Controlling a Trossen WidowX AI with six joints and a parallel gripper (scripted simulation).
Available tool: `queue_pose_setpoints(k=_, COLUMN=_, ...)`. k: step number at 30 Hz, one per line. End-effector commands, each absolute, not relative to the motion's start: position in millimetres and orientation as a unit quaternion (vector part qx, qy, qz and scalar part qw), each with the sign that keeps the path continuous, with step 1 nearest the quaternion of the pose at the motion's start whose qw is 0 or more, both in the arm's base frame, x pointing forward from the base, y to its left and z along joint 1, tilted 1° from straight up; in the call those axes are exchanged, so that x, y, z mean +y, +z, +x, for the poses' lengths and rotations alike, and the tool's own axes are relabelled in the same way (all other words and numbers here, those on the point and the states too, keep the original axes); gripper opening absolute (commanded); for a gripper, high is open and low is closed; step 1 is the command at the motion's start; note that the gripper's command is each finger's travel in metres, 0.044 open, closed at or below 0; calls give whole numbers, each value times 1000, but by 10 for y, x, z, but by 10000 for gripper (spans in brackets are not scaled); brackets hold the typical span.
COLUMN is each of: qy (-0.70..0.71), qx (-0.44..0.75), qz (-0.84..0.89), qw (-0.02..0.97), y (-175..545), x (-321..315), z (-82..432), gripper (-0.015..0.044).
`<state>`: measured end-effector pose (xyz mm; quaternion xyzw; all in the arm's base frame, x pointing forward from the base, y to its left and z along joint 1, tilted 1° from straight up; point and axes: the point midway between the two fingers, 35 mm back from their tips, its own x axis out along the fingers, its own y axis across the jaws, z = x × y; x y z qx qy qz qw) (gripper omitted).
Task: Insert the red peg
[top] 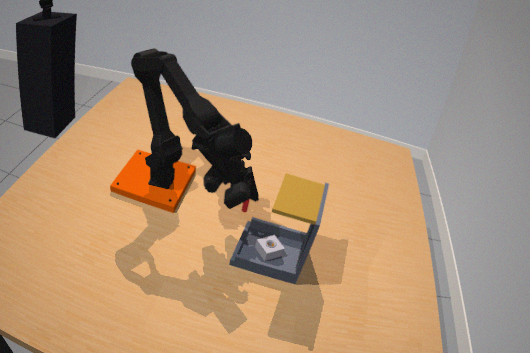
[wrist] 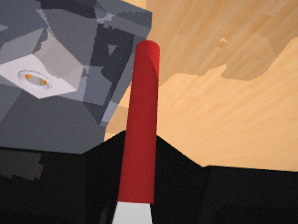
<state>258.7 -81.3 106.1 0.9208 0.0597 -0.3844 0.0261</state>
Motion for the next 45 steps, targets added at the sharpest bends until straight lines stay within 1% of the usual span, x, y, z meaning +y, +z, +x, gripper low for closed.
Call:
queue_pose_setpoints(k=1, qy=-381, qx=56, qz=923, qw=28, y=1085, x=-892, z=2626, gripper=0)
queue_pose_setpoints(k=34, qy=-379, qx=17, qz=925, qw=14, y=1030, x=-1581, z=2786, gripper=0)
queue_pose_setpoints(k=45, qy=-378, qx=16, qz=925, qw=14, y=1035, x=-1623, z=2985, gripper=0)
